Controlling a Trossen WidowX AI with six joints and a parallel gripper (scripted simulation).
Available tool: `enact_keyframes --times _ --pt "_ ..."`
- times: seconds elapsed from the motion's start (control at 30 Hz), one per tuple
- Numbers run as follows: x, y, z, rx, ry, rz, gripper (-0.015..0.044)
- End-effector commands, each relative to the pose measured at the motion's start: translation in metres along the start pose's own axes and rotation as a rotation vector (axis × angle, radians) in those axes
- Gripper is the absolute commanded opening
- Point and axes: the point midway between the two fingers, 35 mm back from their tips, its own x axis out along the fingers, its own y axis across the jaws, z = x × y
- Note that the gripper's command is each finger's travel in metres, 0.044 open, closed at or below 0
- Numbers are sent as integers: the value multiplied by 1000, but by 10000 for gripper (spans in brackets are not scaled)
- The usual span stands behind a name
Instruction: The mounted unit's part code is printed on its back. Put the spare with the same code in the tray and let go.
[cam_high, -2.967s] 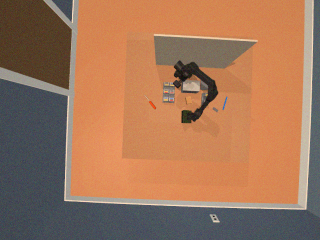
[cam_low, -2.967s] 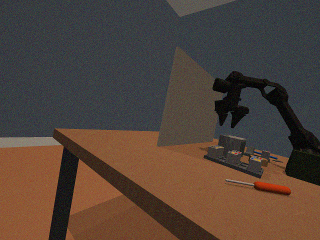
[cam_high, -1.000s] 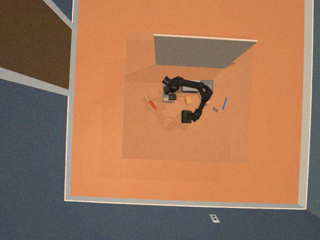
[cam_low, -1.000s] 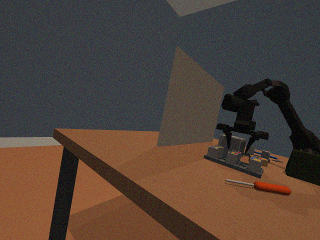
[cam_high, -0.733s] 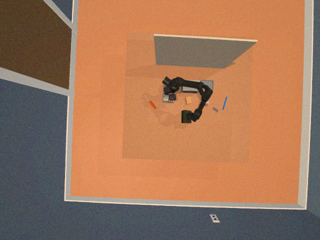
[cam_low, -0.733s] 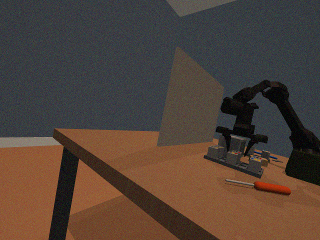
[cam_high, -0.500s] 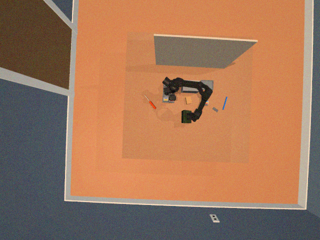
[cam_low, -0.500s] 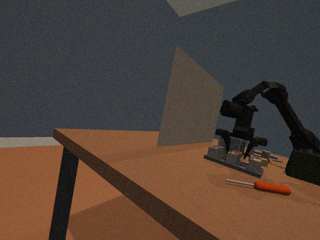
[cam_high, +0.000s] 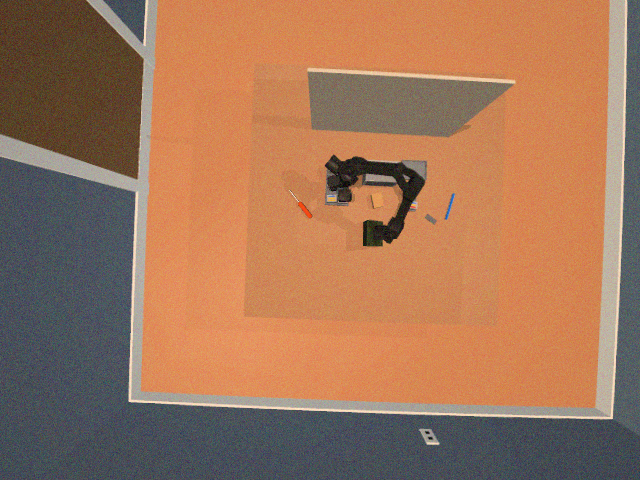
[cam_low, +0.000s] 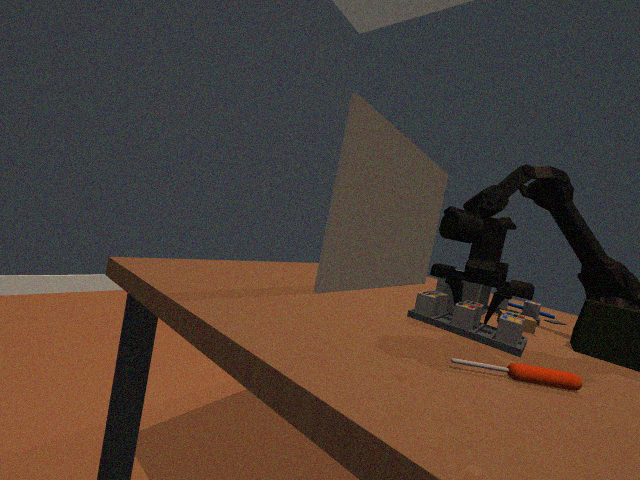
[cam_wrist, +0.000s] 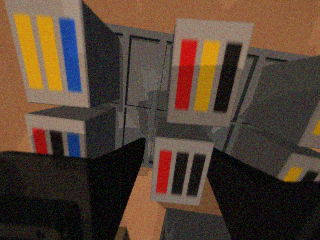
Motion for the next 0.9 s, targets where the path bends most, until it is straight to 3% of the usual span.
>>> enact_keyframes --times 0.0,0.27,0.43,0.7,0.87 --pt "0 0 0 0 0 0 169" --pt "0 0 0 0 0 0 115" --pt "0 0 0 0 0 0 0" --pt "-1 0 0 0 0 0 0" --pt "-29 -2 2 -2 -1 -1 0"
